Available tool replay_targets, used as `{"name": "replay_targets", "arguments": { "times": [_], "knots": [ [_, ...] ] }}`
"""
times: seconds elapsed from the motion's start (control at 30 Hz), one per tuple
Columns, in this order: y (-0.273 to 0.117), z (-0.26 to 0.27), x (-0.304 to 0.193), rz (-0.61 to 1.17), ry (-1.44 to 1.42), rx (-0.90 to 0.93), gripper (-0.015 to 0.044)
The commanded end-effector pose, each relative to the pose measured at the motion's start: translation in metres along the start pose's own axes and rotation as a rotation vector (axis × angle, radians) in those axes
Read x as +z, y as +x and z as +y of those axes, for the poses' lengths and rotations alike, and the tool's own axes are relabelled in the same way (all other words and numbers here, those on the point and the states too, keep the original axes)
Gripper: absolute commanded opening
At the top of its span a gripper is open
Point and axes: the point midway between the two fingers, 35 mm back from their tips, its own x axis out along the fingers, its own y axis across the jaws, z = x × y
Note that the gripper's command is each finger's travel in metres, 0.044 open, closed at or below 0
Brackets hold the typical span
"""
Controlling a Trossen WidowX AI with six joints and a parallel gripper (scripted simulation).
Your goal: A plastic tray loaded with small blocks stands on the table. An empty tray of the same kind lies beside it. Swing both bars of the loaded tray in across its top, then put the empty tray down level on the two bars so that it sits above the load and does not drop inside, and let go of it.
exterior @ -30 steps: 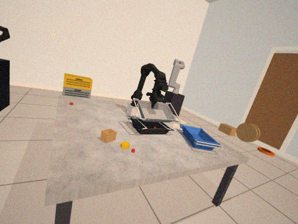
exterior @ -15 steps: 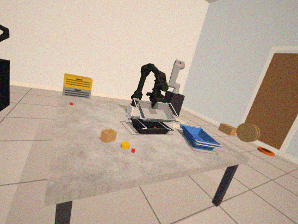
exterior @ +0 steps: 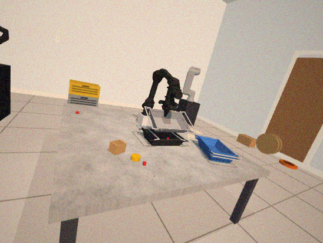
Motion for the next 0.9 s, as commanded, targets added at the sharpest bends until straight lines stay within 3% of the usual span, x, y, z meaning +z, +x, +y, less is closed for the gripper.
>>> {"name": "replay_targets", "arguments": {
  "times": [0.0, 0.87],
  "knots": [
    [-0.004, -0.002, -0.001, 0.004, -0.003, -0.022, 0.0],
    [0.016, -0.002, -0.001, 0.004, -0.003, -0.022, 0.0]
  ]
}}
